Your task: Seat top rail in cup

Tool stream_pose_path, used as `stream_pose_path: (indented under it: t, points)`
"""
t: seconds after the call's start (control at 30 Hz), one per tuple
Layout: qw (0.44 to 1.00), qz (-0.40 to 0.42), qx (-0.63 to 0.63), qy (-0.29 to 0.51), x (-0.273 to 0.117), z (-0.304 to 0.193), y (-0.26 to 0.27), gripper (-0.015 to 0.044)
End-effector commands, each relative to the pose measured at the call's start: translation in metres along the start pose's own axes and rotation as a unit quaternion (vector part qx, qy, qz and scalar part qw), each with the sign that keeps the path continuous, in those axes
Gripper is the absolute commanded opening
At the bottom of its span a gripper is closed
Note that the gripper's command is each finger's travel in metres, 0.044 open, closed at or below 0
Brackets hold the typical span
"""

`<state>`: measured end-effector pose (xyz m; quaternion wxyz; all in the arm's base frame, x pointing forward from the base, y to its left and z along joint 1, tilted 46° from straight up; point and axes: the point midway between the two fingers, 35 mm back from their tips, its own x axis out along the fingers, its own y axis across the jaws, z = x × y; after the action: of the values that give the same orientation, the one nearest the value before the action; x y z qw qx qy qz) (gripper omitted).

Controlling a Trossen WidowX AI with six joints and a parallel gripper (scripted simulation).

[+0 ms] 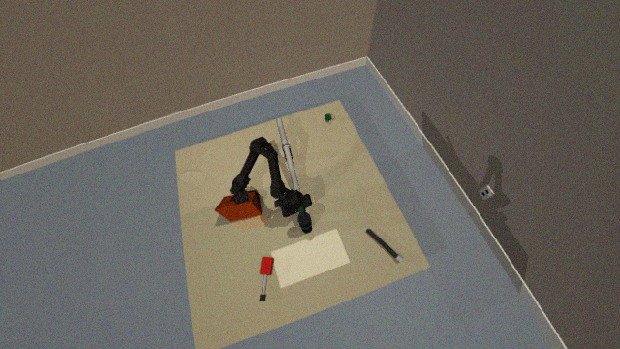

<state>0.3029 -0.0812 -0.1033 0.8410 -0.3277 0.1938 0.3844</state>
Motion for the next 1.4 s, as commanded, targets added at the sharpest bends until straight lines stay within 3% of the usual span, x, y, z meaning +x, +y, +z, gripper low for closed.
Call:
stream_pose_path:
  t: [0.0, 0.1, 0.73, 0.9, 1.1, 1.37]
  points:
    - [1.000, 0.000, 0.002, 0.001, -0.004, 0.004, -0.003, 0.0368]
    - [1.000, 0.001, 0.003, 0.001, -0.009, 0.010, -0.006, 0.0440]
    - [1.000, -0.003, 0.010, 0.001, -0.033, 0.038, -0.025, 0.0440]
    - [0.974, 0.003, 0.227, -0.013, -0.058, 0.071, -0.042, 0.0440]
    - [0.859, 0.020, 0.510, -0.026, -0.096, 0.123, -0.053, 0.0440]
    - [0.755, 0.033, 0.655, -0.030, -0.119, 0.154, -0.053, 0.0440]
